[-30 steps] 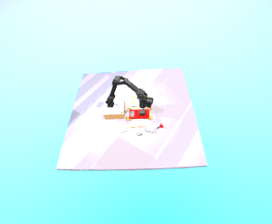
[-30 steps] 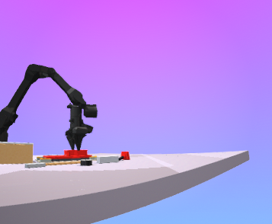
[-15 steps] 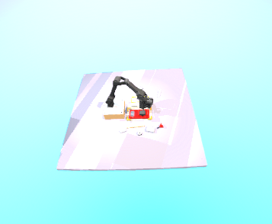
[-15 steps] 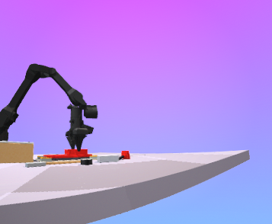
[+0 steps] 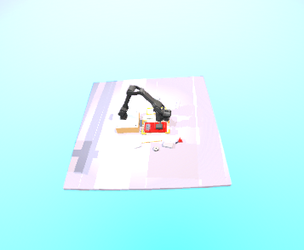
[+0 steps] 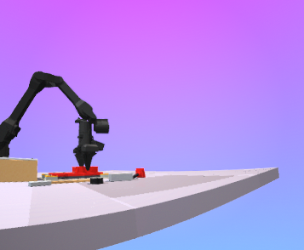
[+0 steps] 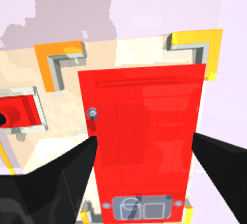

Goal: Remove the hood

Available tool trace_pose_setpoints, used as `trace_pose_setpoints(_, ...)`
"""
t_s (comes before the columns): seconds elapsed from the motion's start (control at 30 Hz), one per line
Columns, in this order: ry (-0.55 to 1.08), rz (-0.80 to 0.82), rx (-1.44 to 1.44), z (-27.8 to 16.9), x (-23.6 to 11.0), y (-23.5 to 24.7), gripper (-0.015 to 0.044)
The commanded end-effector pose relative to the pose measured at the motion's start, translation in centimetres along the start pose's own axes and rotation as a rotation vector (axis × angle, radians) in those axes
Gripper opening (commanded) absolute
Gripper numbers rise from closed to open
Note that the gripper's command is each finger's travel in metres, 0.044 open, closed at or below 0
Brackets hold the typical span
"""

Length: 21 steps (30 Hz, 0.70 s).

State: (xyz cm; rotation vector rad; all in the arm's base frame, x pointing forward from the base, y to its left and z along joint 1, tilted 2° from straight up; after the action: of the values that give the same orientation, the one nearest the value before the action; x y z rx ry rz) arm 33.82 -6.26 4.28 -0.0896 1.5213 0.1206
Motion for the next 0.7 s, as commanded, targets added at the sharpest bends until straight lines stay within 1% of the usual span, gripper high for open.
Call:
trace_pose_setpoints(0.0, -0.001, 0.0, 0.0, 0.01, -0.04, 0.0, 0.0328)
trace_pose_setpoints(0.27, -0.001, 0.0, 0.0, 0.01, -0.04, 0.0, 0.0275)
trace_pose_setpoints(0.6, 0.0, -0.001, 0.0, 0.03, -0.53, -0.01, 0.0012)
trace_pose_setpoints(0.63, 0.0, -0.001, 0.0, 0.03, -0.59, -0.01, 0.0)
trace_pose_setpoints(0.67, 0.0, -0.001, 0.0, 0.03, -0.66, -0.01, 0.0)
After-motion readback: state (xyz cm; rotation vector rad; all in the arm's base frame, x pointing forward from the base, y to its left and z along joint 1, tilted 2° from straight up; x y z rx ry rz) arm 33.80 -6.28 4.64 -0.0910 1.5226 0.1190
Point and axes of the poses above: the point midway between the two fingers, 35 mm back from their tips, its own x axis out along the fingers, its own y axis across the jaws, z = x × y, the point moved 4 cm from there along -x, back along the fingers, and after that the axes turned 5 degrees about -x, right-handed, at the moved point
